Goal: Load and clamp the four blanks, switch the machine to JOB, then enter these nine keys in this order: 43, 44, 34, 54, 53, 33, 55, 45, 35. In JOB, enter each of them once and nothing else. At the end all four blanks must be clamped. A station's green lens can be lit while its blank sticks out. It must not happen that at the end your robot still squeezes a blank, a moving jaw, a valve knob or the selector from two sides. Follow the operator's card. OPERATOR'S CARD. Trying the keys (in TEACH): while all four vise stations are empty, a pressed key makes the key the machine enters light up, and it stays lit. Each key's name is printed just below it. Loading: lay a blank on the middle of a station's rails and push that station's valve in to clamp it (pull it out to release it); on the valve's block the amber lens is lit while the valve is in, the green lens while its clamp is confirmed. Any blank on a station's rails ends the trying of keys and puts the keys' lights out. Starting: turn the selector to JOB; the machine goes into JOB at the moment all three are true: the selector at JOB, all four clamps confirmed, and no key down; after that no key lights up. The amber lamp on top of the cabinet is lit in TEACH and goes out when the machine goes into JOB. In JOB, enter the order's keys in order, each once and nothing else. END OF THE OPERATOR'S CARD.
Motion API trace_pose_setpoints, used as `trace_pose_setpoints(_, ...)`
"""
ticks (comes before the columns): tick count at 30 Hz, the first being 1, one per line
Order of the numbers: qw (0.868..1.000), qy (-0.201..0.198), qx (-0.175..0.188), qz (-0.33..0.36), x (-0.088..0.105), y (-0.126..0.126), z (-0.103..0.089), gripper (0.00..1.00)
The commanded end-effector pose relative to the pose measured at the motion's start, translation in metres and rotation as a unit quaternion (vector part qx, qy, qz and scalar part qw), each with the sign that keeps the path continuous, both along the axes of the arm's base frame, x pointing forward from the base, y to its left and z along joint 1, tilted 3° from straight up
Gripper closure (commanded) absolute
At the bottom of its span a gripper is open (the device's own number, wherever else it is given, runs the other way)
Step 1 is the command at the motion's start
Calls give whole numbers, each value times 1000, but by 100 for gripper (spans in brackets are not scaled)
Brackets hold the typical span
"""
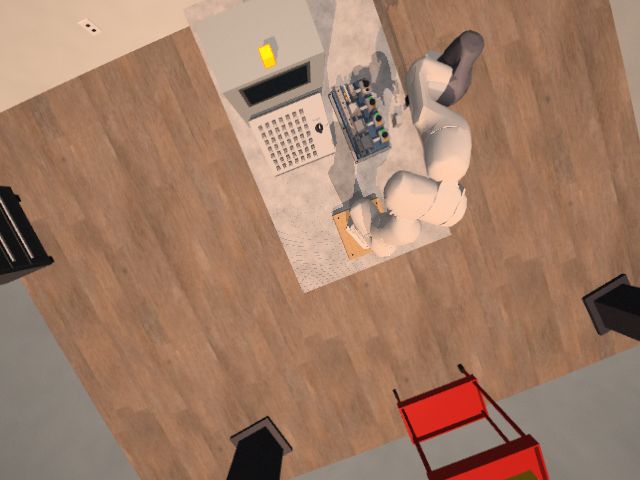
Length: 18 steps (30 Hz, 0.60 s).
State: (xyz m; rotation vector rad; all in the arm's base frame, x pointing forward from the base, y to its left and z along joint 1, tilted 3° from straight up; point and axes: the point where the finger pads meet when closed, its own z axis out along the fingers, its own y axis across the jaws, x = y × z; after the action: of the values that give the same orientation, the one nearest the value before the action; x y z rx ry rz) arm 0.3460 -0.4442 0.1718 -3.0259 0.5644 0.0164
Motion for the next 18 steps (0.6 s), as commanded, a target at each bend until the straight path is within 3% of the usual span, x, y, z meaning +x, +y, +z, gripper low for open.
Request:
trace_pose_setpoints(1, 1000, -1, -3, 1, 1, -1, -7, 60)
trace_pose_setpoints(18, 1000, -1, -3, 1, 1, 3, -71, 60)
